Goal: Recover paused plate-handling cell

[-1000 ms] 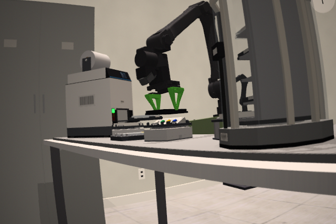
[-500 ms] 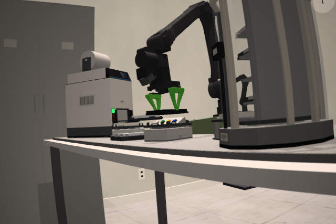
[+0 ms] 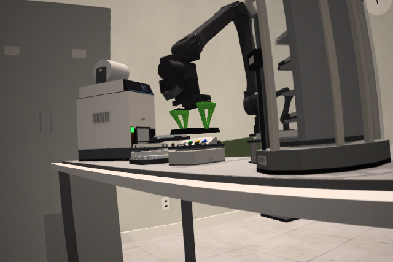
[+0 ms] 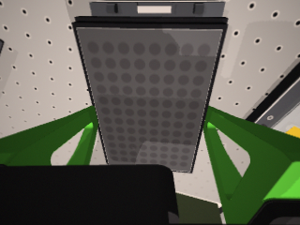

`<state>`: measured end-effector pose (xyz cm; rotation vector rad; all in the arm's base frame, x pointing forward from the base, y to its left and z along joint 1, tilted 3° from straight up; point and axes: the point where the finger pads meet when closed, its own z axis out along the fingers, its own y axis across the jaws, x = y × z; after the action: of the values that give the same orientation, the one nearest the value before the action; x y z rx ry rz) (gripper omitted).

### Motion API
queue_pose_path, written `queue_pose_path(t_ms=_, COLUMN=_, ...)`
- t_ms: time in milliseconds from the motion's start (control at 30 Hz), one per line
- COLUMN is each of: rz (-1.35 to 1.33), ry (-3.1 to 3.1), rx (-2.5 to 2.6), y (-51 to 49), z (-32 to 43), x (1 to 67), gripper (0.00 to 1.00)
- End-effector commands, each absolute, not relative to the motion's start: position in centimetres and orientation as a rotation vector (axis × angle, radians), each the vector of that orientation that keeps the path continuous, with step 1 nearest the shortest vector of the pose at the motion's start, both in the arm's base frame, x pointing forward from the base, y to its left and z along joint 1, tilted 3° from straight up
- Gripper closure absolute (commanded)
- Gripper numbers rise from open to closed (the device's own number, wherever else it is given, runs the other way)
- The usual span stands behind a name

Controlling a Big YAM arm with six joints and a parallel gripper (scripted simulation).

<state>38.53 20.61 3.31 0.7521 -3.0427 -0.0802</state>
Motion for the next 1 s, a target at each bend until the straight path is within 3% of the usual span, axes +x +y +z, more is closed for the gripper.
queue_pose_path(t_ms=0, rz=-0.09, ry=-3.062, rx=0.767, y=20.2, z=3.75, x=38.7, gripper=0.18)
queue_pose_path(t_ms=967, rz=-0.083, ry=-3.043, rx=0.761, y=20.01, z=3.14, x=38.36, gripper=0.18)
